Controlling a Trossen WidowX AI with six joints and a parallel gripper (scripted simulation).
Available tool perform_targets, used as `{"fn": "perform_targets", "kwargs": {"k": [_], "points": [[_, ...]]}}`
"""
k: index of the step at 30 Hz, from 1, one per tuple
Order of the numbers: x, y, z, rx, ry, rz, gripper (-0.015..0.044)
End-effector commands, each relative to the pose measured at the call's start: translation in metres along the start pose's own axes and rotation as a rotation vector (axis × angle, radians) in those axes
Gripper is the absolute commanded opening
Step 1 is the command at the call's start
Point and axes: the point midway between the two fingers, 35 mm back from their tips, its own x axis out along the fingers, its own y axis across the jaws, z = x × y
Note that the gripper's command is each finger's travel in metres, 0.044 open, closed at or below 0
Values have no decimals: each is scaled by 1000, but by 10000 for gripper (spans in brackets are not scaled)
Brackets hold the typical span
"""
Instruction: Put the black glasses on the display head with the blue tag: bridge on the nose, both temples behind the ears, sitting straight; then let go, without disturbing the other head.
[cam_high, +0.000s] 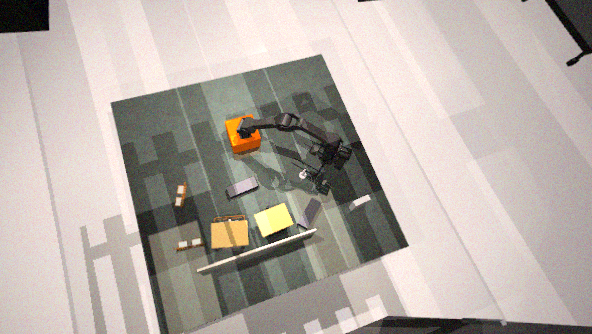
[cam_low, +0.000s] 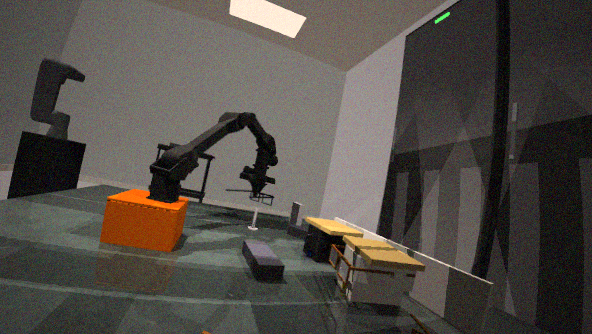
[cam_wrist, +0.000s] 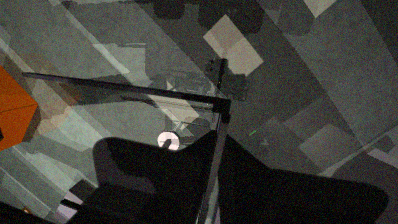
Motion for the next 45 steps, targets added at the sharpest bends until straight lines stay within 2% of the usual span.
{"fn": "perform_targets", "kwargs": {"k": [1, 23, 45], "points": [[-6, 3, 1, -18, 4, 5, 0], [-46, 90, 21, -636, 235, 76, 0], [-74, 182, 9, -1288, 481, 218, 0]]}}
